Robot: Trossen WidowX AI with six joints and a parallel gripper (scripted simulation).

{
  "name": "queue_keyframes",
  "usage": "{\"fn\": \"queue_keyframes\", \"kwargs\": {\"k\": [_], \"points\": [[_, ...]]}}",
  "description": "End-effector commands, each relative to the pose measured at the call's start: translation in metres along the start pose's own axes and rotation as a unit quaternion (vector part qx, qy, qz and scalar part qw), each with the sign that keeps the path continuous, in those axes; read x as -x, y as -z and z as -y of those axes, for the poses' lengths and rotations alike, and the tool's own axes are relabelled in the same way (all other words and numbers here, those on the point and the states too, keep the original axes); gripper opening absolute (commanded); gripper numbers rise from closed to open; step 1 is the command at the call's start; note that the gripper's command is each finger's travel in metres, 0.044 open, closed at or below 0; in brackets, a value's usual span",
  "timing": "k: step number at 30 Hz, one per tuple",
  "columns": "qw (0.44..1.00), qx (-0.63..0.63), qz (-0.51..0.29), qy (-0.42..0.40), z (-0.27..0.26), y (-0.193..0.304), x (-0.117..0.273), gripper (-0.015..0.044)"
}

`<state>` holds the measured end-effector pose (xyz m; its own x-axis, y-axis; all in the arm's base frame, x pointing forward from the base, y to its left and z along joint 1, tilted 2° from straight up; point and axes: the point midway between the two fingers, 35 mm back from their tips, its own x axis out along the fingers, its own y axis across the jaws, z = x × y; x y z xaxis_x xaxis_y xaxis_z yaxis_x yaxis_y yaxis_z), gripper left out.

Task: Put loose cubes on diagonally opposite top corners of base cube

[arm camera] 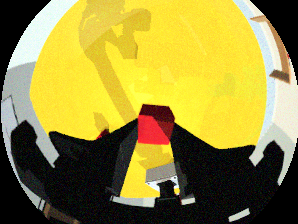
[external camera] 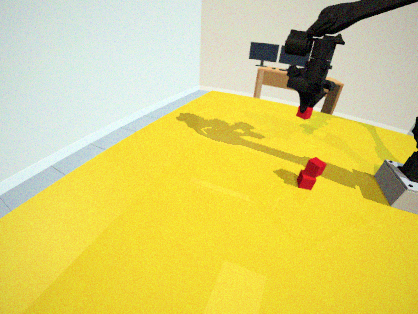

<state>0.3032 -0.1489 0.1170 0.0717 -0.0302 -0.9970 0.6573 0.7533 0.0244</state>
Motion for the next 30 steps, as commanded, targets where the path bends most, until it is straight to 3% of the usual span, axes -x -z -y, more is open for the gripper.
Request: {"fn": "queue_keyframes", "kwargs": {"k": [1,30], "points": [[0.999,0.04,-0.001,0.002,-0.01,0.005,-0.001,0.0105],[0.937,0.35,-0.003,-0.003,-0.092,0.053,-0.006,0.0105]]}}
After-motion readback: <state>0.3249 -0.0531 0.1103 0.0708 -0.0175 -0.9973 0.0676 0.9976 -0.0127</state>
